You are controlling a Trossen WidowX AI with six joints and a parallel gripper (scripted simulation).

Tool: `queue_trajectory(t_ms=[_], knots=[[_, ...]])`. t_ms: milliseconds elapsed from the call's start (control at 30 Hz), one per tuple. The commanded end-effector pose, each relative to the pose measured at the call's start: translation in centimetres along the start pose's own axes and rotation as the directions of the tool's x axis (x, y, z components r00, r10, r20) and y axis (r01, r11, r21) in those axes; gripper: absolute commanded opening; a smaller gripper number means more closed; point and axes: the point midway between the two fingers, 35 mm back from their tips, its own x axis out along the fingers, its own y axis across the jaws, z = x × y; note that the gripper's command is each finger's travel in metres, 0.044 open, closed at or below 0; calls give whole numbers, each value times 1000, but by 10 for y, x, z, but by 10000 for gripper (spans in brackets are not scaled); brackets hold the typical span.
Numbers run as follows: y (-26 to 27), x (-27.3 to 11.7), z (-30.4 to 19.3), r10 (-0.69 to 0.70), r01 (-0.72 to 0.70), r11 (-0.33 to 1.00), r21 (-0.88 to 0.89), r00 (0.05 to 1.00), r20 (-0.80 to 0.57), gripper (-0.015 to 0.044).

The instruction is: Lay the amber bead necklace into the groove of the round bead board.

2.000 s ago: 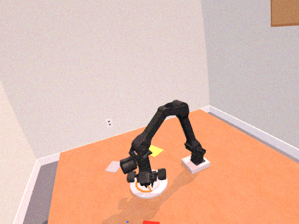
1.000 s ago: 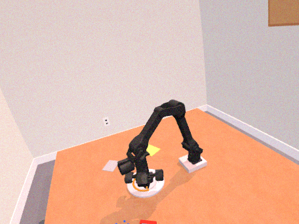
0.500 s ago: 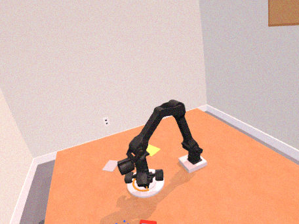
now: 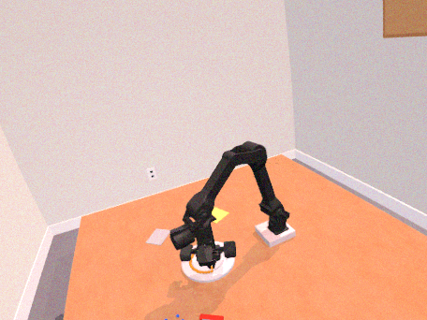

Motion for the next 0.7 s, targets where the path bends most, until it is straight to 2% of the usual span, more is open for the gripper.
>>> queue_trajectory(t_ms=[0, 433, 667], knots=[[8, -1, 4, -1, 1, 1000, 1, 1000, 2, 0], [8, 8, 4, -1, 1, 1000, 1, 1000, 2, 0], [8, 4, 4, -2, 2, 1000, -5, 1000, 2, 184]])
